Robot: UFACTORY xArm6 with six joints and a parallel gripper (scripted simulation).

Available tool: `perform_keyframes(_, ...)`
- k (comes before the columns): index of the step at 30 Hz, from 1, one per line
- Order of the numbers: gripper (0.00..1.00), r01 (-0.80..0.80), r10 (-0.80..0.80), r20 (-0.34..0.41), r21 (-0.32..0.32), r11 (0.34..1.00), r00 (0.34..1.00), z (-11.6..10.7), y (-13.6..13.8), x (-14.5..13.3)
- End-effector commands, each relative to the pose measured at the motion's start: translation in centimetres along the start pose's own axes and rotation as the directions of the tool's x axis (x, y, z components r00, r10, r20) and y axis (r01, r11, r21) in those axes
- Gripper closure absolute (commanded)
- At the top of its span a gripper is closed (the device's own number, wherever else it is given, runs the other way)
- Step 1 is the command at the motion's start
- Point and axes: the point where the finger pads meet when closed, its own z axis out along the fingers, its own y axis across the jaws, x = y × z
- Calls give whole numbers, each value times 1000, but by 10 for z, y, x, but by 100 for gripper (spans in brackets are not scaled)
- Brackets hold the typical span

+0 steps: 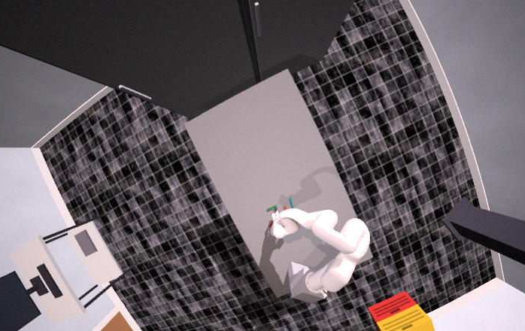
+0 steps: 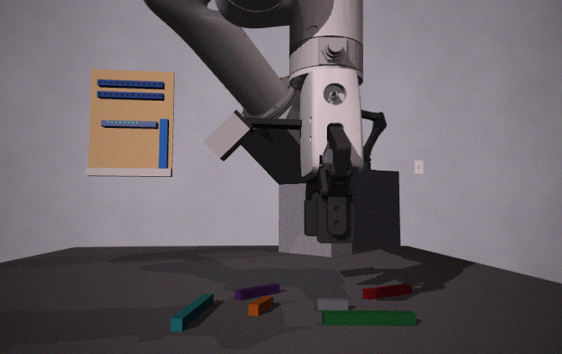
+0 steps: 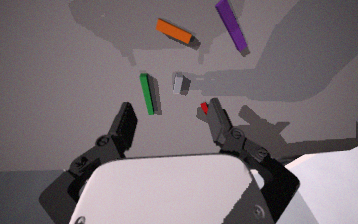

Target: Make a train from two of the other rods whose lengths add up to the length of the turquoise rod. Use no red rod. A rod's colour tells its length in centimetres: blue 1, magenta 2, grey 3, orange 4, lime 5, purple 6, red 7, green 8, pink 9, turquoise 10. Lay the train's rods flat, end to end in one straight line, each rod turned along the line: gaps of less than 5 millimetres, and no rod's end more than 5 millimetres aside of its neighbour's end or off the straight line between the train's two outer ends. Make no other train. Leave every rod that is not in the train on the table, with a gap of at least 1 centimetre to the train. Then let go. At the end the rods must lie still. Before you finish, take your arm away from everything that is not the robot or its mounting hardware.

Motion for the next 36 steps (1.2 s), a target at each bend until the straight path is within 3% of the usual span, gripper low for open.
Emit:
perform_keyframes(1, 0, 0, 0, 1, 2, 1000, 1000, -1, -1, 0)
perform_keyframes(17, 0, -7, 7, 1, 2, 1000, 1000, -1, -1, 0)
perform_keyframes(26, 0, -180, 180, 2, 1, 984, 984, -1, -1, 6)
perform_keyframes(36, 0, -585, 585, 2, -1, 811, 811, -3, 0, 21)
